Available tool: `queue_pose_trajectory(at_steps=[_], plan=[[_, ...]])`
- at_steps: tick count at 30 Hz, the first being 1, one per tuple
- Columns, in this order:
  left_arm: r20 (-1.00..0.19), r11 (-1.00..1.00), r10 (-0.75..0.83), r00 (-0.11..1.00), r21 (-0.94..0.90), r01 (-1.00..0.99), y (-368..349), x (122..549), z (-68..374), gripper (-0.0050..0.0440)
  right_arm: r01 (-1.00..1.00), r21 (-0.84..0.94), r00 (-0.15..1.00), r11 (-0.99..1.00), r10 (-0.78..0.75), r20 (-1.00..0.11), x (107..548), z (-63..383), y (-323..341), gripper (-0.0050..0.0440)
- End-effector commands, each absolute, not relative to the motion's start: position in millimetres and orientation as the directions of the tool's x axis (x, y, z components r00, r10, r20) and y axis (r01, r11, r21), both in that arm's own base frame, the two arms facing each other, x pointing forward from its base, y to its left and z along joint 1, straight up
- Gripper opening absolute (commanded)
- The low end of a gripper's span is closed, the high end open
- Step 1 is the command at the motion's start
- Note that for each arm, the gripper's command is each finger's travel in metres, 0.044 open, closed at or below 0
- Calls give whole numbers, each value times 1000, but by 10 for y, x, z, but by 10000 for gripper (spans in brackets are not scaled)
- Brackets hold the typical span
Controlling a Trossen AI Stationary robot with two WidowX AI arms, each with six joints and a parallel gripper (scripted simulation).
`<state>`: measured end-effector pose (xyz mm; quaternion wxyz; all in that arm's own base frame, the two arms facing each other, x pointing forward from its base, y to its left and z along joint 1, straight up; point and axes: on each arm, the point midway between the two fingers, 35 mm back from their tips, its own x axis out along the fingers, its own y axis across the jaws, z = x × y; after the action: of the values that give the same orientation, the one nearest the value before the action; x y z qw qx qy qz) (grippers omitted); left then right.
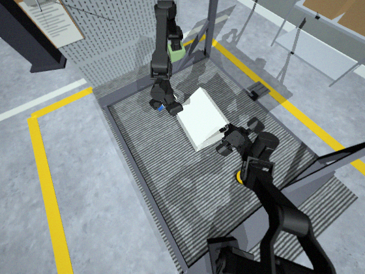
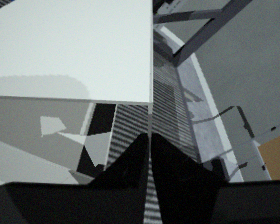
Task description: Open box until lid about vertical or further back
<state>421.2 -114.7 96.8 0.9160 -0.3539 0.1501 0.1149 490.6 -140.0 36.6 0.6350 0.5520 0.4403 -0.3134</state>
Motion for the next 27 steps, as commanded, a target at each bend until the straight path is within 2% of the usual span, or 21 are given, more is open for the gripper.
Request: queue_pose_trajectory(at_steps=[1, 27], plan=[[-316, 712, 96, 944, -641, -287, -1148, 4232, 1187, 5, 875, 441, 433, 199, 84, -897, 4937, 456, -1393, -50], [-316, 712, 96, 944, -641, -287, -1078, 4185, 1362, 5, 875, 441, 433, 199, 84, -897, 4937, 456, -1393, -50]])
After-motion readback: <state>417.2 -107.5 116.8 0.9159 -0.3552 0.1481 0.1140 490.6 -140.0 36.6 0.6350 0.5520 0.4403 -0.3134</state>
